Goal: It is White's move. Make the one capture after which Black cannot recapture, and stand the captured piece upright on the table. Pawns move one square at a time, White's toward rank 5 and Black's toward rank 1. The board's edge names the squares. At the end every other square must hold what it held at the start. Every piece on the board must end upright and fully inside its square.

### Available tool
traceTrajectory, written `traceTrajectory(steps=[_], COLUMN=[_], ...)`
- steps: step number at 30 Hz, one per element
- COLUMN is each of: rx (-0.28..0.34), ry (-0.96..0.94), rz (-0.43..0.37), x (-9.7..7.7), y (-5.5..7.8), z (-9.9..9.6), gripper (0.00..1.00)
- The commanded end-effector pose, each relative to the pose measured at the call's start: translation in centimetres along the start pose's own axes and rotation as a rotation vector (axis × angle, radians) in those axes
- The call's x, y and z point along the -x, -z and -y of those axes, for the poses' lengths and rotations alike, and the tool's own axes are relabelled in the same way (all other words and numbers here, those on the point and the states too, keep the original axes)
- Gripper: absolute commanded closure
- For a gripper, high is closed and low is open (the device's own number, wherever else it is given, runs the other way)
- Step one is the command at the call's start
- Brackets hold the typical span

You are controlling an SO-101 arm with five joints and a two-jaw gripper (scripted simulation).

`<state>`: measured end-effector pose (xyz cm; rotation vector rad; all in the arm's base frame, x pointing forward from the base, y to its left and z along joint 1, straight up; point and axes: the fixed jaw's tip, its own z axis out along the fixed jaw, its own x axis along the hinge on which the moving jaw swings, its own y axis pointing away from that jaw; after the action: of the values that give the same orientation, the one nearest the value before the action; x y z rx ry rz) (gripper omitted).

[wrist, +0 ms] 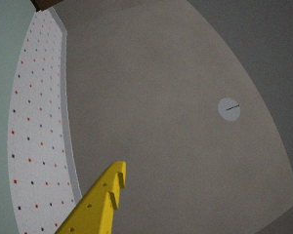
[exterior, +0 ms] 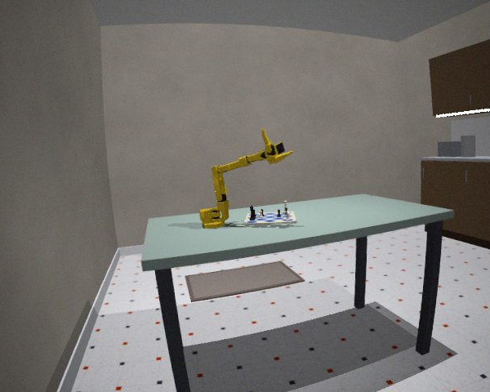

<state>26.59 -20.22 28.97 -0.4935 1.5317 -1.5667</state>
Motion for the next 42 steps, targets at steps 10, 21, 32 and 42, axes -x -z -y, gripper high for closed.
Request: traceTrajectory(steps=[10, 21, 32, 42], rx=[-0.005, 0.026, 0.216, 0.408], ry=[-0.001, -0.052, -0.251, -0.431], rz=[0.001, 0.004, -0.026, -0.098], x=[0.0, 0.5, 1.6, 2.3], y=[0.1, 0.7, 3.1, 6.2], z=[0.2, 0.1, -1.9, -4.3], gripper=[0.00, 0.02, 0.12, 0.21])
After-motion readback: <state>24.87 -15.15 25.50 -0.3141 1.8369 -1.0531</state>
